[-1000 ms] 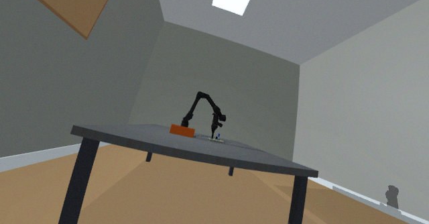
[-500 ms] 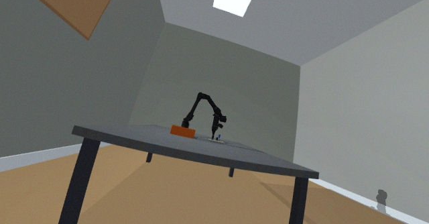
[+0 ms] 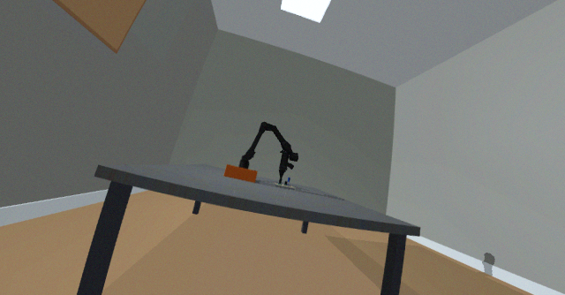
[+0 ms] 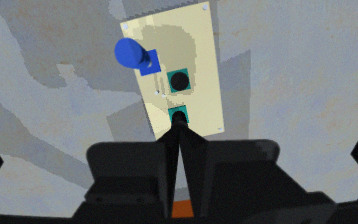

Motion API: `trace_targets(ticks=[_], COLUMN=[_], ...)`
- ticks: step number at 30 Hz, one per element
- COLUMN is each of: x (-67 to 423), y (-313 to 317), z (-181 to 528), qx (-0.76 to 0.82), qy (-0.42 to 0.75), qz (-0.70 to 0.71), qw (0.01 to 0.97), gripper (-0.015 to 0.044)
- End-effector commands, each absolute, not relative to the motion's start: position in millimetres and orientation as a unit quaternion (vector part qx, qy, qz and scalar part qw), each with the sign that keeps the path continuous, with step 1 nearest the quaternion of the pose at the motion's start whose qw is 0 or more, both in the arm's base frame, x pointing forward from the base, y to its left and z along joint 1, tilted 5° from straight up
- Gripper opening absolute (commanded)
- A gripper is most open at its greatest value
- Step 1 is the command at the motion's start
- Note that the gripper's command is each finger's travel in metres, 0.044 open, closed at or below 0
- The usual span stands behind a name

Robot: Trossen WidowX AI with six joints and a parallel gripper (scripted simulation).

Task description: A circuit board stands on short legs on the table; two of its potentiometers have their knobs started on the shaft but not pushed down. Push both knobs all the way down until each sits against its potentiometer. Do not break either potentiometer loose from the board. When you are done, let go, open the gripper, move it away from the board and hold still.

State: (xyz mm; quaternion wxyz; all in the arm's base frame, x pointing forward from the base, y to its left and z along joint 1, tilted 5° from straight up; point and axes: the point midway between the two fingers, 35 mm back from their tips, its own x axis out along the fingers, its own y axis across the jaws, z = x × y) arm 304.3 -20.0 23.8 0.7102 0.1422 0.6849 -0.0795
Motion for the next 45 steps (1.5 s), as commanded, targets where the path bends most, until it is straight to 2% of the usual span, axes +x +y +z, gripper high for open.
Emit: trace_targets(ticks=[1, 32, 40, 45], x=[306.6, 305.4, 305.0, 322.1], y=[-19.6, -22.3, -21.7, -35.6], z=[12.9, 46.7, 41.5, 51.6], qx=[0.141, 0.141, 0.142, 0.166], qy=[0.688, 0.688, 0.689, 0.652], qz=[-0.080, -0.080, -0.081, -0.082], qw=[0.708, 0.708, 0.706, 0.736], gripper=[0.0000, 0.0000, 0.0210, 0.0079])
